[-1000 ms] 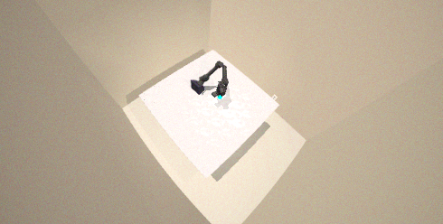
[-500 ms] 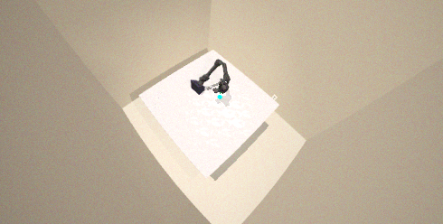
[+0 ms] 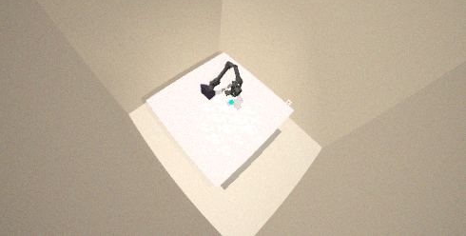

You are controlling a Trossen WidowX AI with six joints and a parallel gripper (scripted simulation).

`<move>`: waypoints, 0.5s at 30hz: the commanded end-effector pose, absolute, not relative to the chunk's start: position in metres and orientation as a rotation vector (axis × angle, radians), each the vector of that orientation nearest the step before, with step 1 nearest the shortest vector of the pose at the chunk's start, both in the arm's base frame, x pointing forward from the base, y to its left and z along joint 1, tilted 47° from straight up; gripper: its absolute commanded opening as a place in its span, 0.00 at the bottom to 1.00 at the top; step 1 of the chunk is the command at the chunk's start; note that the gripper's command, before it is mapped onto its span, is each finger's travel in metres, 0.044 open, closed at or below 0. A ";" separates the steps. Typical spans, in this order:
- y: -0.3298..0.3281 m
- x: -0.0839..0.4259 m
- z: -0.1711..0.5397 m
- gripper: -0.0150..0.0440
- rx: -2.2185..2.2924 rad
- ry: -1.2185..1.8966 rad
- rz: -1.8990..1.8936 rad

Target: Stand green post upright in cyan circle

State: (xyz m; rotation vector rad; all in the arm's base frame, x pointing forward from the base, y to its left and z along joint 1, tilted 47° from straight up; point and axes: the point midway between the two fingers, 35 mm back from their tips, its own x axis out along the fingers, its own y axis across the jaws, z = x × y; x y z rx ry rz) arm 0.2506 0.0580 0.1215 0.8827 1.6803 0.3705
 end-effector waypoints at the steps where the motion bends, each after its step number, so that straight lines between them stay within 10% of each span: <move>1: 0.059 0.247 0.119 0.29 0.865 1.689 0.350; 15: 0.063 0.239 0.111 0.29 0.776 1.701 0.287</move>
